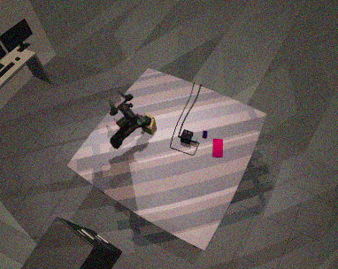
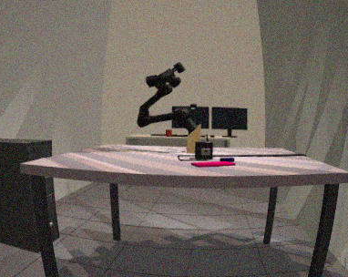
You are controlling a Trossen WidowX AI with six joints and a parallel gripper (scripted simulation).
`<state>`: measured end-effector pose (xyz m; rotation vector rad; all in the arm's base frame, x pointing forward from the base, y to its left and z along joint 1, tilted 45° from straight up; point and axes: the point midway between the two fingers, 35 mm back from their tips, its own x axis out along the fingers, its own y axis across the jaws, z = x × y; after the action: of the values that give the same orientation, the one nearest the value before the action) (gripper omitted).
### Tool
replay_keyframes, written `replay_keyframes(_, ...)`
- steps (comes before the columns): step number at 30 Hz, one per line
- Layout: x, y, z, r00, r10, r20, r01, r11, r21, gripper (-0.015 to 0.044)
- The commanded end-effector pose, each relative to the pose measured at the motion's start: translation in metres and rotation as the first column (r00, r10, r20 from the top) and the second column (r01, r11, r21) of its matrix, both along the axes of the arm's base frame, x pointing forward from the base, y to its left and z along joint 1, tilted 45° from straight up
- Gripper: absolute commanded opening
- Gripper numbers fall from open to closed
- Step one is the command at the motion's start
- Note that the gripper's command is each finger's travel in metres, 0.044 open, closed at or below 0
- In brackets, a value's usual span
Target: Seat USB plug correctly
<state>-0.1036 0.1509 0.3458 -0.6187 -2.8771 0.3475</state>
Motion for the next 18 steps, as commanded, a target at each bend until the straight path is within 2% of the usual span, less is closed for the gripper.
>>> replay_keyframes(1, 0.001, 0.003, 0.001, 1.000, -0.005, -0.017, 0.005, 1.000, -0.023, 0.0426)
replay_keyframes(3, 0.014, 0.024, 0.008, 0.987, -0.062, -0.148, 0.031, 0.978, -0.206, 0.0440)
replay_keyframes(5, 0.037, 0.058, 0.015, 0.925, -0.189, -0.328, 0.017, 0.887, -0.461, 0.0440)
replay_keyframes(7, 0.069, 0.090, 0.013, 0.821, -0.364, -0.440, 0.013, 0.783, -0.622, 0.0440)
replay_keyframes(10, 0.107, 0.127, 0.006, 0.618, -0.570, -0.542, -0.148, 0.593, -0.791, 0.0440)
replay_keyframes(14, 0.158, 0.164, -0.015, 0.307, -0.792, -0.528, -0.386, 0.403, -0.830, 0.0440)
replay_keyframes(18, 0.204, 0.187, -0.042, 0.004, -0.917, -0.399, -0.609, 0.315, -0.728, 0.0440)
